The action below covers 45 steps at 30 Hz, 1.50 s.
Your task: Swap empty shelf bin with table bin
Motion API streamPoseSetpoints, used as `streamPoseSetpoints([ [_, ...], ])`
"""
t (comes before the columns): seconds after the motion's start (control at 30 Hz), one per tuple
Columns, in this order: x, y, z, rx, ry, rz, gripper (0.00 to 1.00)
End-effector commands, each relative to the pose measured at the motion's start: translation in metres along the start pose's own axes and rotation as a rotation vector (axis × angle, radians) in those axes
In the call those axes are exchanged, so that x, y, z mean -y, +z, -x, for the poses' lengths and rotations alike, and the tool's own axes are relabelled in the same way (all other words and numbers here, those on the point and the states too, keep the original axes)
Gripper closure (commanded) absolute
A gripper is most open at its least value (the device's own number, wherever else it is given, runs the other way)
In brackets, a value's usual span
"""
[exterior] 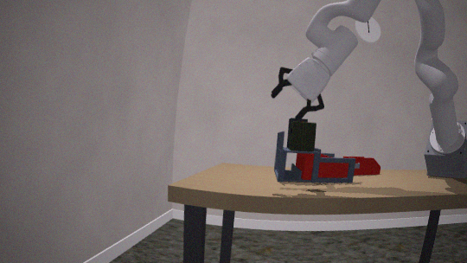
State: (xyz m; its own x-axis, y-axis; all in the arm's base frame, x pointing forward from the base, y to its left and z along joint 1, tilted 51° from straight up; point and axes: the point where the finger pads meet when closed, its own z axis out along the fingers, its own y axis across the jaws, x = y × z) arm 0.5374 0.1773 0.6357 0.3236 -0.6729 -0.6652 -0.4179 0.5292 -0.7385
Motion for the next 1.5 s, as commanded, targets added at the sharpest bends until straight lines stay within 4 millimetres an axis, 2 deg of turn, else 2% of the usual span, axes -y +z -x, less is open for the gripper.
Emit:
streamPoseSetpoints([
  [0.0, 0.019, -0.020, 0.005, 0.013, 0.001, 0.003, 0.00],
  [0.13, 0.033, -0.038, 0.008, 0.013, 0.000, 0.004, 0.00],
  [0.27, 0.036, -0.042, 0.008, 0.012, 0.000, 0.005, 0.00],
  [0.5, 0.052, -0.070, 0.010, -0.005, -0.003, 0.012, 0.00],
  [0.7, 0.059, -0.085, 0.010, -0.021, -0.004, 0.017, 0.00],
  [1.47, 0.060, -0.092, 0.006, -0.033, 0.008, 0.023, 0.00],
])
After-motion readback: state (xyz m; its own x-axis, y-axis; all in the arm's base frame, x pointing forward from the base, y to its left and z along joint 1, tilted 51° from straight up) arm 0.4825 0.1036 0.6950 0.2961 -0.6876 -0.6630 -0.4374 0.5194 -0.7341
